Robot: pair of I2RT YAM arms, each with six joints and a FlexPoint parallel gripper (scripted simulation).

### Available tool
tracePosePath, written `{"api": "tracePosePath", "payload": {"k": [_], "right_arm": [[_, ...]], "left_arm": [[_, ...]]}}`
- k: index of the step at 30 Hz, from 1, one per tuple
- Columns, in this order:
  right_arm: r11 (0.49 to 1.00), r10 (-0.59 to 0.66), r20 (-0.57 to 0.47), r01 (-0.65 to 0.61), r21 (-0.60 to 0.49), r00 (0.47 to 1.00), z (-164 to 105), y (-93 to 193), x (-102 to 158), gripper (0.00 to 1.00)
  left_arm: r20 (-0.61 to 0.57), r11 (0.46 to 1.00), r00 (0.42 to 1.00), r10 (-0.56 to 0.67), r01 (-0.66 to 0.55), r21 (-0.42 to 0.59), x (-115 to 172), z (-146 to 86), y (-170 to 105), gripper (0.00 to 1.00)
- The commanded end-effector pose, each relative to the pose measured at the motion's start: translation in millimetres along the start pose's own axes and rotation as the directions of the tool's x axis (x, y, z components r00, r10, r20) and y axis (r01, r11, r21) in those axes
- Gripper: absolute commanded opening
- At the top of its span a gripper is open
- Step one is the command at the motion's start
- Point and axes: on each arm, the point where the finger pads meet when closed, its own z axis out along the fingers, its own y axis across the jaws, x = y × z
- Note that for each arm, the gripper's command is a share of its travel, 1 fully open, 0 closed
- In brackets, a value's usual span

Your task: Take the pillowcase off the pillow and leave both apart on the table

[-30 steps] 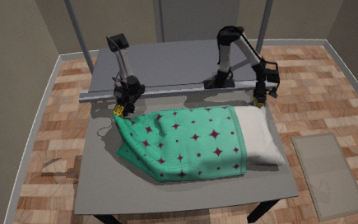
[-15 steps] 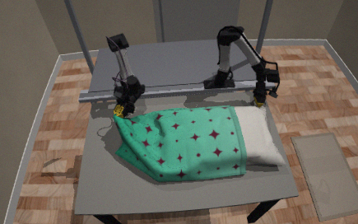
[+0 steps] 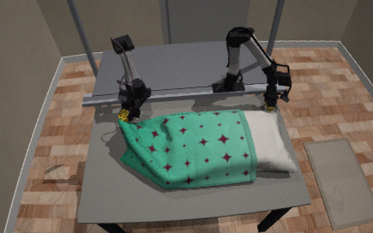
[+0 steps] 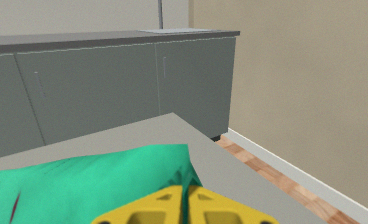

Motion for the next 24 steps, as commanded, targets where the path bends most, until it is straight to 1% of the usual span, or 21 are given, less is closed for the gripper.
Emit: {"api": "tracePosePath", "payload": {"k": [1, 24], "right_arm": [[1.000, 0.006, 0.013, -0.006, 0.006, 1.000, -1.7, -4.9, -3.8, 0.00], [1.000, 0.006, 0.013, -0.006, 0.006, 1.000, -1.7, -4.9, -3.8, 0.00]], "left_arm": [[0.005, 1.000, 1.000, -0.008, 0.008, -0.006, 0.7, 1.6, 4.5, 0.07], [0.006, 1.000, 1.000, -0.008, 0.008, -0.007, 0.6, 1.6, 4.7, 0.05]]}}
